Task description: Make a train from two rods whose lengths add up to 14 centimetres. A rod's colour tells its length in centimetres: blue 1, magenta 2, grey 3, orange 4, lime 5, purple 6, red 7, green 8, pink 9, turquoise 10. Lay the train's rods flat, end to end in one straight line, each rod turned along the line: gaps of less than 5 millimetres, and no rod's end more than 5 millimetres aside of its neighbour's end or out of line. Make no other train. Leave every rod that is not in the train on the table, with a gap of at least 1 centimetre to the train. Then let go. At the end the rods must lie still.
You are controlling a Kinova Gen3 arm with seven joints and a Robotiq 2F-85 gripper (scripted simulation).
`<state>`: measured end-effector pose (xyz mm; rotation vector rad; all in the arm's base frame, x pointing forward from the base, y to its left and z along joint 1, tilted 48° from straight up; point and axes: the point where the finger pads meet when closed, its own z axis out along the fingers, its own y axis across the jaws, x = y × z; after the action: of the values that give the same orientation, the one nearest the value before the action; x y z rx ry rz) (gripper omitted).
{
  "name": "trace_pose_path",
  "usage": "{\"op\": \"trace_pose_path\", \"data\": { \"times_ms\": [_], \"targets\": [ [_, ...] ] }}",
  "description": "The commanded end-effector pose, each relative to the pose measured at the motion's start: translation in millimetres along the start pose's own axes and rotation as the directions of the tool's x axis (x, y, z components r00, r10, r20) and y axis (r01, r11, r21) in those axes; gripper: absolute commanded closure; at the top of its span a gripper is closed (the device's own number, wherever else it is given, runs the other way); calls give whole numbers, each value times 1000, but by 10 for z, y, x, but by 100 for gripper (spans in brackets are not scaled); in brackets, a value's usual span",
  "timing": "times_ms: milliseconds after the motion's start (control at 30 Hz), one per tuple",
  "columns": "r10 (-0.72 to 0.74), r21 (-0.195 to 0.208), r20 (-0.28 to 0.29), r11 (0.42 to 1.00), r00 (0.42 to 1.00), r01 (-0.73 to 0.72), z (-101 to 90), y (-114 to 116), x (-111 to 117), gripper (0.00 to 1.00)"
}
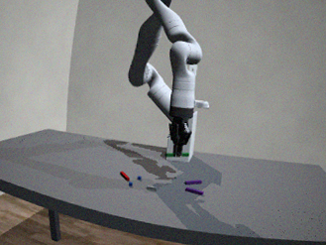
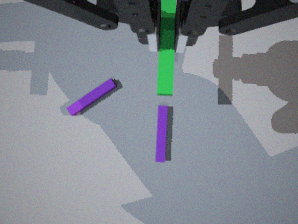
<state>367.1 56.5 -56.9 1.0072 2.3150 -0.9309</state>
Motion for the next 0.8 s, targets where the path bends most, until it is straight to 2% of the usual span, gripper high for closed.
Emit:
{"op": "trace_pose_path", "data": {
  "times_ms": [0,433,767],
  "targets": [
    [-2,0,1,1000,1000,2,-1,3,4,95],
    [-2,0,1,1000,1000,2,46,3,4,95],
    [-2,0,1,1000,1000,2,377,7,3,95]
  ]
}}
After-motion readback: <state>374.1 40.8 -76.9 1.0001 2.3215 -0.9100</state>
